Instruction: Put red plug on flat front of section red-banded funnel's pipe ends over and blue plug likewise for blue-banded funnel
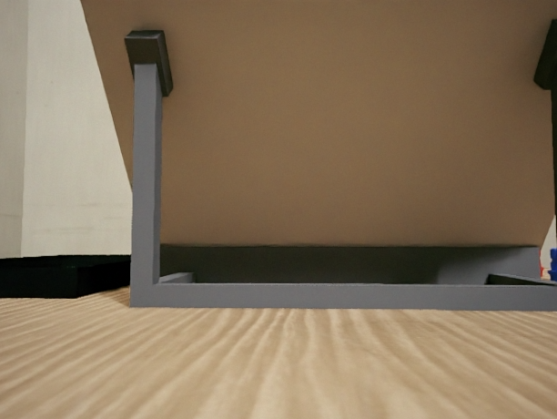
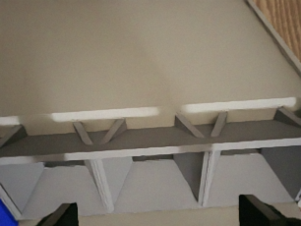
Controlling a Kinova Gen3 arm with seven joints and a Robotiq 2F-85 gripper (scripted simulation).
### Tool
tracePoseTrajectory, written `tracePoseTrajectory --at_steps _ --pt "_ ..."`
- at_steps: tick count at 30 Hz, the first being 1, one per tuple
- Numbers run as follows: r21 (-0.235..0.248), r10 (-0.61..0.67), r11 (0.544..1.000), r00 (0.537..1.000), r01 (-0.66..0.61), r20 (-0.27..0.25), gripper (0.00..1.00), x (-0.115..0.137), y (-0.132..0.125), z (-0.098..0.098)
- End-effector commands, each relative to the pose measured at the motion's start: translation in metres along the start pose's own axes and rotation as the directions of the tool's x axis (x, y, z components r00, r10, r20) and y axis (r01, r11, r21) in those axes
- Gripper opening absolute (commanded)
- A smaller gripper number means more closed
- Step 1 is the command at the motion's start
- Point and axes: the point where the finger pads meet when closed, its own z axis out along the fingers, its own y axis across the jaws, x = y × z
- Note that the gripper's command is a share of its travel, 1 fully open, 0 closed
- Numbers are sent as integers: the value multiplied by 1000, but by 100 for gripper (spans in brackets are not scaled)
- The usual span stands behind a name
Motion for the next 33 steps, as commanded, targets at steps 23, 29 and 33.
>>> tracePoseTrajectory --at_steps 23,29,33 --pt "0 1 1000 1000 -1 2 100 149 -2 -7" --pt "25 -8 1000 1000 9 -30 100 168 -2 -7" --pt "25 -8 1000 1000 9 -30 100 168 -2 -7"
